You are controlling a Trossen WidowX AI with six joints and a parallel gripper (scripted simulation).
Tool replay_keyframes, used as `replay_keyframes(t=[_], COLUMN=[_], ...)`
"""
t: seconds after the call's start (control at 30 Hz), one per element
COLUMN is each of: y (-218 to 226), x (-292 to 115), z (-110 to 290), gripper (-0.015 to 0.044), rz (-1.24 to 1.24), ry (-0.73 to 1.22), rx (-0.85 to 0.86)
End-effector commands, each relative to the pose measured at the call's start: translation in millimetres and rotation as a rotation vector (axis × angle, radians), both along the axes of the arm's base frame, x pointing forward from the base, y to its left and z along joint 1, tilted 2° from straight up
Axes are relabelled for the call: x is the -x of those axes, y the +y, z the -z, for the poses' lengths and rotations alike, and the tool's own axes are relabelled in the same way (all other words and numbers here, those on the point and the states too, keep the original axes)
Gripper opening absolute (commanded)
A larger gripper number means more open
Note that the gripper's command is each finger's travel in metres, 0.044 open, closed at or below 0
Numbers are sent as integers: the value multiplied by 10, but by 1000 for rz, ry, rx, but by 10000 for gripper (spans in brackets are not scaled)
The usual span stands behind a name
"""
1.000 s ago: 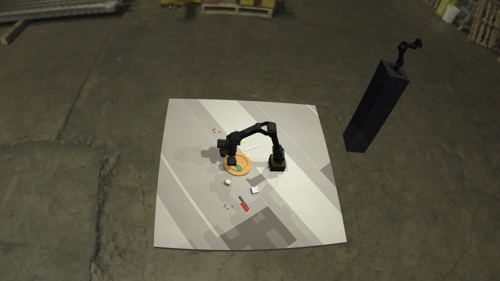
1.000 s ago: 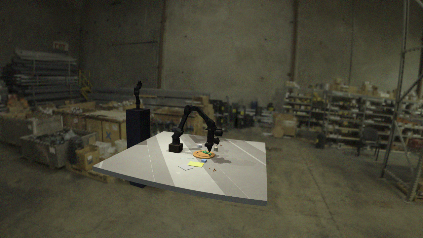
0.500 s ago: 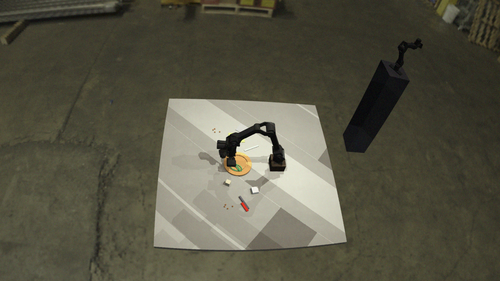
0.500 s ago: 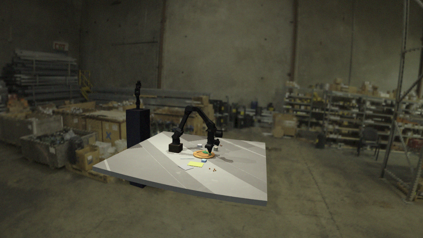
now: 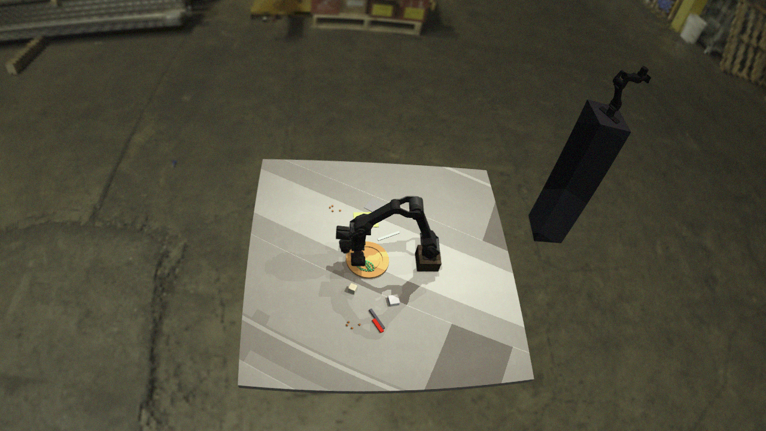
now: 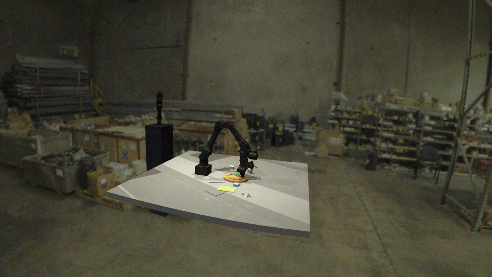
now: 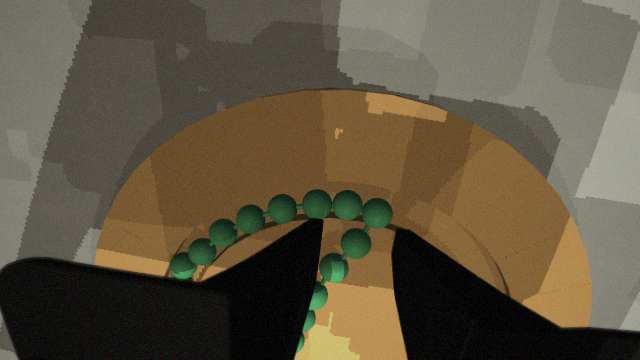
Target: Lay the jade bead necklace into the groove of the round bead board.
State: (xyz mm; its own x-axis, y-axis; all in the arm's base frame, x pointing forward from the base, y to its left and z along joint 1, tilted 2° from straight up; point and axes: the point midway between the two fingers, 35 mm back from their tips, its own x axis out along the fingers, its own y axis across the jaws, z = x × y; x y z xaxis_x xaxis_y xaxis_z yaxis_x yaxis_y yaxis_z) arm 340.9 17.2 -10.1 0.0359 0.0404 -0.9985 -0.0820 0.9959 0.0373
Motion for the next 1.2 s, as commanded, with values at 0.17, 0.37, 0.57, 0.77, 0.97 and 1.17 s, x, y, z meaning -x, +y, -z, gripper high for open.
replay_keyframes(t=[0.17,0.37,0.57,0.77,0.97,1.17], y=[0,0,0,0,0,0], x=[-2,-2,-2,-2,-2,0], z=[-2,-2,-2,-2,-2,-7], gripper=[0,0,0,0,0,0], rz=[0,0,0,0,0,0], ry=[-1,-1,-1,-1,-1,0], rx=[0,0,0,0,0,0])
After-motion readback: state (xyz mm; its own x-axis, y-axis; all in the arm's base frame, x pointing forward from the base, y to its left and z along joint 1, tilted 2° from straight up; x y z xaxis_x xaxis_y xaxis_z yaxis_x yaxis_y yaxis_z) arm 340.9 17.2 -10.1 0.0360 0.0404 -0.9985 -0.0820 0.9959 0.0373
